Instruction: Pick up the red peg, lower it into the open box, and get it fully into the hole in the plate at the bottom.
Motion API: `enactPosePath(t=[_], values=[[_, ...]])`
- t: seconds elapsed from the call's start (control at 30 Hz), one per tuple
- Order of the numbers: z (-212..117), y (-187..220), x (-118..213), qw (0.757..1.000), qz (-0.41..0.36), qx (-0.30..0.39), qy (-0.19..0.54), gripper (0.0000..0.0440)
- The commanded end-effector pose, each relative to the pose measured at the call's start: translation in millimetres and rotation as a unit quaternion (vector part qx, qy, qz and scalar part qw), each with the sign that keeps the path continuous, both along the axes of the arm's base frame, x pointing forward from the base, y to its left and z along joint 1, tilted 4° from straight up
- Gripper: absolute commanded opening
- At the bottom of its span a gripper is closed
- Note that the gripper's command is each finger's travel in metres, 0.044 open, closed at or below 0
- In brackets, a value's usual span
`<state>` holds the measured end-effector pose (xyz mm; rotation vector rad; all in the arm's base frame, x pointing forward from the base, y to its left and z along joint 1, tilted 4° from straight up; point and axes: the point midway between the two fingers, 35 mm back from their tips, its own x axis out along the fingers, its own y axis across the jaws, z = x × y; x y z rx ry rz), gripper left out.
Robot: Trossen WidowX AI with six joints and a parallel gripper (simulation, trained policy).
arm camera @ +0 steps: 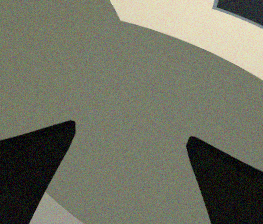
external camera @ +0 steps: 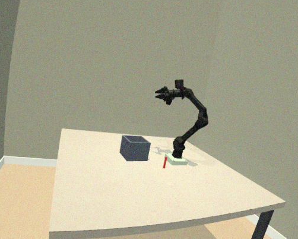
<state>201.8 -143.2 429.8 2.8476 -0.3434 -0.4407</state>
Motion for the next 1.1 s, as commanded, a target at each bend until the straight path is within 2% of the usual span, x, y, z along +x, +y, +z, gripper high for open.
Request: enactPosePath(t=[0.0,0.53,1.07], values=[[-8.7,10.6,12.7,0.999,0.032,0.004,0.015,0.044],[-48.3,80.0,55.1,0.98,0.177,0.016,0.084,0.044],[-97.4,155.5,64.2,0.936,0.308,0.01,0.168,0.044]])
